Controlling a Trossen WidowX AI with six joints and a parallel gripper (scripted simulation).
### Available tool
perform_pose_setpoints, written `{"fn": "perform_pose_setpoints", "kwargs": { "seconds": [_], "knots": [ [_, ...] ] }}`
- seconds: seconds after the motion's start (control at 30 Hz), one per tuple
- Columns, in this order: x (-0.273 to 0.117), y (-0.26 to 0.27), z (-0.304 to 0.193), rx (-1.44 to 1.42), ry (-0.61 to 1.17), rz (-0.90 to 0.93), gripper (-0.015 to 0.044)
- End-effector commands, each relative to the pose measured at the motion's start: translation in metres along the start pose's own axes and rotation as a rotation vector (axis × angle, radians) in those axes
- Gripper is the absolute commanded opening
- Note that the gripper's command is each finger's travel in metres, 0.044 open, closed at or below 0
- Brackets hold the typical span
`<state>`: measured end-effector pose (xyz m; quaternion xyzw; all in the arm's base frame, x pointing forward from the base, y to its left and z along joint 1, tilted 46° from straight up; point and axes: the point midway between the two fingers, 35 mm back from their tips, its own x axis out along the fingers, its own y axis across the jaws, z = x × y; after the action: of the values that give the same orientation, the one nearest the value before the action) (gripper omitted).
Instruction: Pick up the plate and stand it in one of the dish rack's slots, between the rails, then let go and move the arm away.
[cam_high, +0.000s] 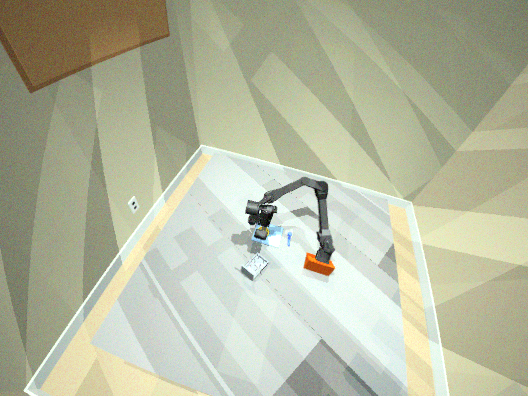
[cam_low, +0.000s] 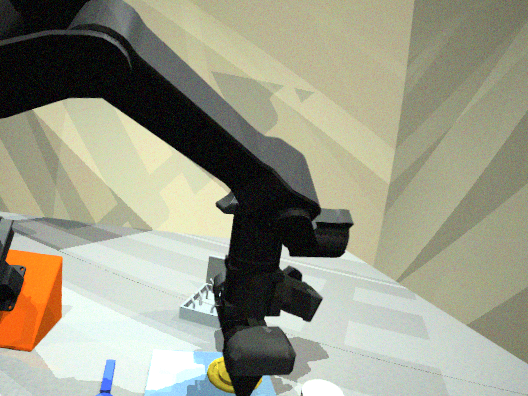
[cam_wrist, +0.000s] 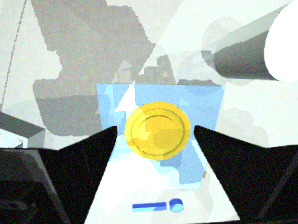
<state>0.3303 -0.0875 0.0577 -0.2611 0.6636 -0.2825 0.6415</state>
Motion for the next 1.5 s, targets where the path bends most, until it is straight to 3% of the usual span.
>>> {"fn": "perform_pose_setpoints", "kwargs": {
  "seconds": [0.0, 0.33, 0.67, 1.07, 1.47],
  "knots": [
    [0.006, -0.001, -0.003, -0.007, 0.004, -0.008, 0.0400],
    [0.007, -0.001, -0.003, -0.007, 0.004, -0.008, 0.0370],
    [0.007, -0.001, -0.003, -0.007, 0.004, -0.008, 0.0303],
    [-0.046, 0.002, 0.008, -0.015, -0.039, 0.007, 0.0000],
    [-0.107, 0.003, 0.011, -0.024, -0.082, 0.022, 0.0000]
  ]
}}
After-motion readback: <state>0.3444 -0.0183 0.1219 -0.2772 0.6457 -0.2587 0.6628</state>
